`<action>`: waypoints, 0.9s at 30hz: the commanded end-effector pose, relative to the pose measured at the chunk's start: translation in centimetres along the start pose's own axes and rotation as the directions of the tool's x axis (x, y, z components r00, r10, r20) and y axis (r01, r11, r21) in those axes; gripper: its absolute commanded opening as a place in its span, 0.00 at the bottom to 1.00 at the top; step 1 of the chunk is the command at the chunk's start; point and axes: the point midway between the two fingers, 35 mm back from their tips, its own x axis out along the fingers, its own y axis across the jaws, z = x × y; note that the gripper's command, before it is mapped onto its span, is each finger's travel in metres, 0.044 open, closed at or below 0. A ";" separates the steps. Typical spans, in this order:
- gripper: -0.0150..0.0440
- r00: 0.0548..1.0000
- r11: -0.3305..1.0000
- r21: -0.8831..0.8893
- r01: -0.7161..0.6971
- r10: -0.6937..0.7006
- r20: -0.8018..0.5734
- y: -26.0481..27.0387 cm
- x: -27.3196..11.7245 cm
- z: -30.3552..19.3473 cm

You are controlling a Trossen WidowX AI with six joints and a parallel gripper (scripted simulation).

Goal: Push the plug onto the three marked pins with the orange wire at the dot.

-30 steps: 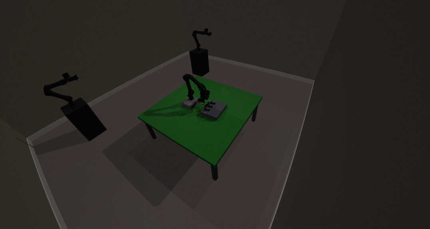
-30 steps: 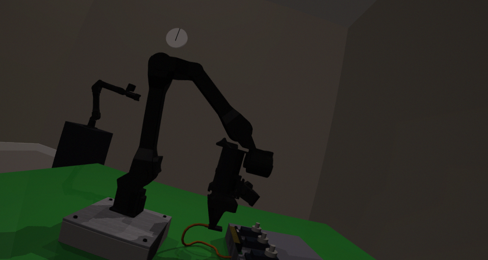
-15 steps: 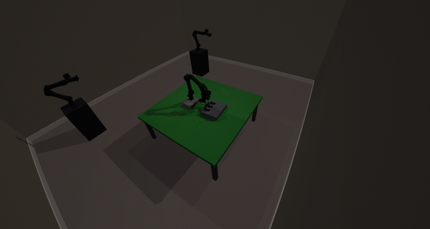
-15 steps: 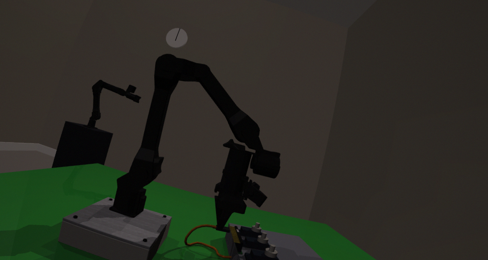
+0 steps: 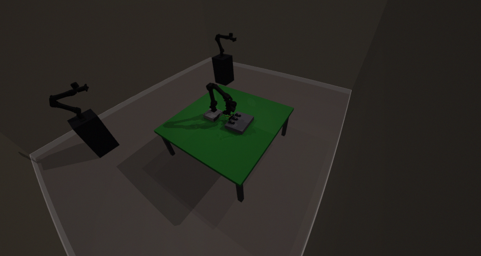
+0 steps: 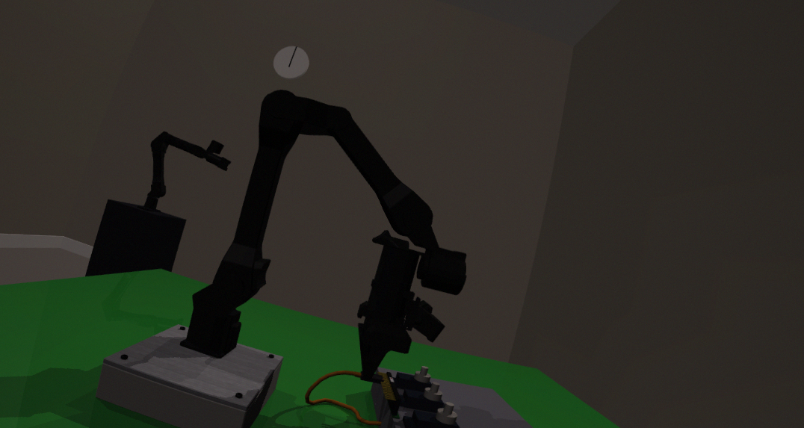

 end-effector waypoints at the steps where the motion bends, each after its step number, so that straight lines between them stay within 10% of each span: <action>1: 0.25 1.000 1.000 -0.005 0.005 -0.005 0.009 -0.1 -0.2 0.5; 16: 0.25 1.000 1.000 -0.005 0.005 -0.005 0.009 0.0 -0.2 1.5; 27: 0.74 1.000 1.000 -0.005 0.005 -0.005 0.009 0.0 -1.2 1.3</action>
